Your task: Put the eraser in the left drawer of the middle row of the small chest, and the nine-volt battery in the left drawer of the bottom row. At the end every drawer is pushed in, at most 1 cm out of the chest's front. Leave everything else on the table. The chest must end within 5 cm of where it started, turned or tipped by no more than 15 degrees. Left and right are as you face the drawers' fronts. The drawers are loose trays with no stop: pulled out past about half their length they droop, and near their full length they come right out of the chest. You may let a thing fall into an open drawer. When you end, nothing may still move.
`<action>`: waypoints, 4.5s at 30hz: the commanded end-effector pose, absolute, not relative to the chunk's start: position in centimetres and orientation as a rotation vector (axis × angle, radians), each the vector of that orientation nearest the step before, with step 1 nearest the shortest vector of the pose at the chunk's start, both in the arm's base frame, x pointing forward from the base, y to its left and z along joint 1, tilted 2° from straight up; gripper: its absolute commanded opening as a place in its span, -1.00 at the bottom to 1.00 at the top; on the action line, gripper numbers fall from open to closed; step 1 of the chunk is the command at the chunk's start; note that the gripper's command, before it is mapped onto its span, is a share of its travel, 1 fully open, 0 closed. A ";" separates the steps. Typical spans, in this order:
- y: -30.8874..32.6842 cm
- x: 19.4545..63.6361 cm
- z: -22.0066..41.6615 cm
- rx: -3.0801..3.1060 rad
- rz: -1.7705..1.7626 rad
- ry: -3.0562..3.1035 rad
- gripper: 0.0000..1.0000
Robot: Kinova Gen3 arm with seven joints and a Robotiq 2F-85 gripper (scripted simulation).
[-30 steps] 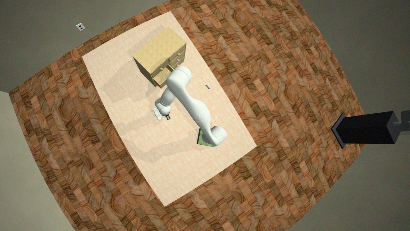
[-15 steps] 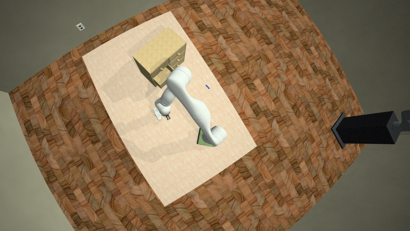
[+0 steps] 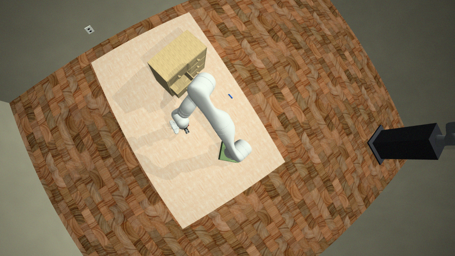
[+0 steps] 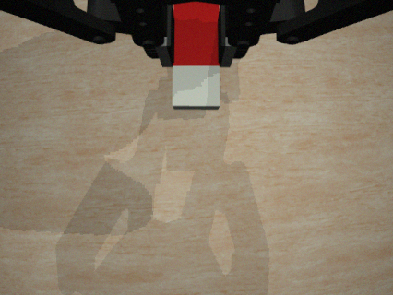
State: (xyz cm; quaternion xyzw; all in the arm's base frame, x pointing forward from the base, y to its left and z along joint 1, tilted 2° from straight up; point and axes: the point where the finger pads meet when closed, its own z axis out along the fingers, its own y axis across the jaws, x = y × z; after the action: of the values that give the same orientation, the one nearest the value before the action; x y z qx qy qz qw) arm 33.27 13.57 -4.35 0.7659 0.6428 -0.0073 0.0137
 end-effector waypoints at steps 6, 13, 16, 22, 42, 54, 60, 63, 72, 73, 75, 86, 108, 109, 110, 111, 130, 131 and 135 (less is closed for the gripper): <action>13.5 33.9 -0.6 2.389 0.001 1.986 -0.63; 13.6 33.9 3.0 2.389 0.001 1.986 -0.63; 13.6 33.8 3.8 2.389 0.001 1.986 -0.63; 13.6 33.8 4.1 2.389 0.001 1.986 -0.63; 6.0 36.8 4.2 2.816 -0.002 1.316 -0.63; -2.6 38.5 4.5 3.067 0.019 0.522 -0.63; -5.9 38.8 4.7 3.106 0.033 0.213 -0.63; -5.9 38.8 4.7 3.106 0.033 0.211 -0.63; -5.9 38.8 5.0 3.106 0.033 0.211 -0.63; -5.9 38.8 5.1 3.106 0.033 0.211 -0.63; -5.9 38.8 5.4 3.106 0.033 0.211 -0.63; -5.8 38.7 8.3 3.106 0.033 0.211 -0.63; -5.6 38.5 17.4 3.106 0.033 0.211 -0.63; -5.5 38.5 17.9 3.106 0.033 0.211 -0.63; -5.5 38.5 18.4 3.106 0.033 0.211 -0.63; -5.5 38.5 18.9 3.106 0.033 0.211 -0.63; -5.4 38.4 23.9 3.106 0.033 0.211 -0.63; -5.4 38.4 24.0 3.106 0.033 0.211 -0.63; -5.4 38.4 24.3 3.106 0.033 0.211 -0.63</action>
State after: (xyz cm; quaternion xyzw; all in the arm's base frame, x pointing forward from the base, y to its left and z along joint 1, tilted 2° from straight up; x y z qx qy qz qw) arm 38.30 -5.33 24.01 0.9976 0.0681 0.0078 0.0128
